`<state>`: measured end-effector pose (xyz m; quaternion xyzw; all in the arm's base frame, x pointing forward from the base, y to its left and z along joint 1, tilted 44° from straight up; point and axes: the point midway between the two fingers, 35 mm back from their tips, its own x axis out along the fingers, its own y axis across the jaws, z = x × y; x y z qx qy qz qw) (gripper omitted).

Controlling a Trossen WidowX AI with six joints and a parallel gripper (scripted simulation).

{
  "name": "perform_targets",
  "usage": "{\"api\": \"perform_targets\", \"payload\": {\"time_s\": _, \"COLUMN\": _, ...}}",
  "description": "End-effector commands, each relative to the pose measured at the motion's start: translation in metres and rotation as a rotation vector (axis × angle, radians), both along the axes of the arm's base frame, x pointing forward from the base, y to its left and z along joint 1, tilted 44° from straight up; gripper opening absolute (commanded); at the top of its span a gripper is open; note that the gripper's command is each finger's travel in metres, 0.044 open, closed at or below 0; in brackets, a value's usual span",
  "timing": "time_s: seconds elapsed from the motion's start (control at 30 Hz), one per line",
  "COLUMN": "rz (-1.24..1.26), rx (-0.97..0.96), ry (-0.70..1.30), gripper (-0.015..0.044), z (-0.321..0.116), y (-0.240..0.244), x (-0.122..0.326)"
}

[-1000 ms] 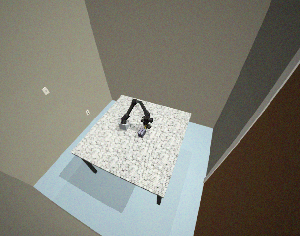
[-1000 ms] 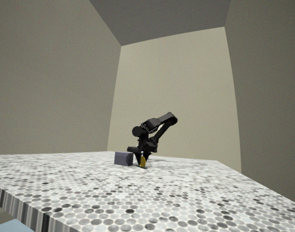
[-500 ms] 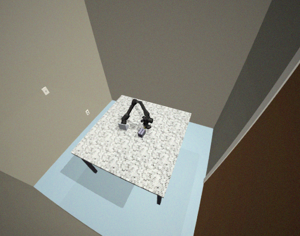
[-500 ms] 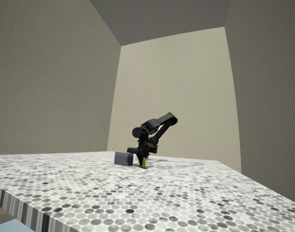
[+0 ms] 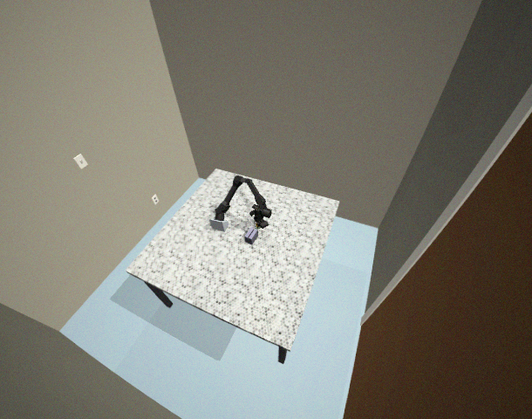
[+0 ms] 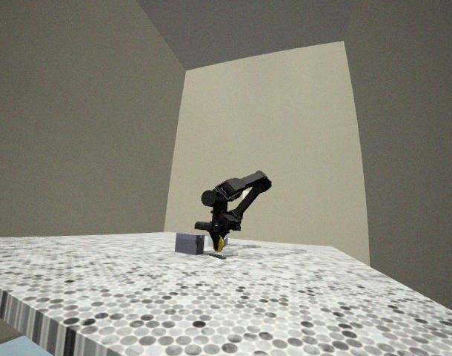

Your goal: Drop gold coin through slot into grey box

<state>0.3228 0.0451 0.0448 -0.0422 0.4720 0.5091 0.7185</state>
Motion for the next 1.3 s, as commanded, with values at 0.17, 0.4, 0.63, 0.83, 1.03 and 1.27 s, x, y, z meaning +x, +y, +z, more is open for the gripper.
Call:
{"api": "perform_targets", "payload": {"time_s": 0.17, "rz": 0.002, "rx": -0.007, "ry": -0.007, "gripper": 0.0000, "z": 0.017, "y": -0.018, "x": 0.002}}
{"api": "perform_targets", "payload": {"time_s": 0.4, "rz": 0.002, "rx": -0.007, "ry": -0.007, "gripper": 0.0000, "z": 0.030, "y": -0.030, "x": 0.001}}
{"api": "perform_targets", "payload": {"time_s": 0.63, "rz": 0.002, "rx": -0.006, "ry": -0.006, "gripper": 0.0000, "z": 0.043, "y": -0.042, "x": -0.001}}
{"api": "perform_targets", "payload": {"time_s": 0.83, "rz": 0.003, "rx": -0.004, "ry": -0.006, "gripper": 0.0000, "z": 0.054, "y": -0.052, "x": -0.004}}
{"api": "perform_targets", "payload": {"time_s": 1.03, "rz": 0.061, "rx": -0.007, "ry": -0.062, "gripper": 0.0000, "z": 0.056, "y": -0.053, "x": -0.003}}
{"api": "perform_targets", "payload": {"time_s": 1.27, "rz": 0.229, "rx": -0.016, "ry": -0.223, "gripper": 0.0000, "z": 0.057, "y": -0.052, "x": 0.002}}
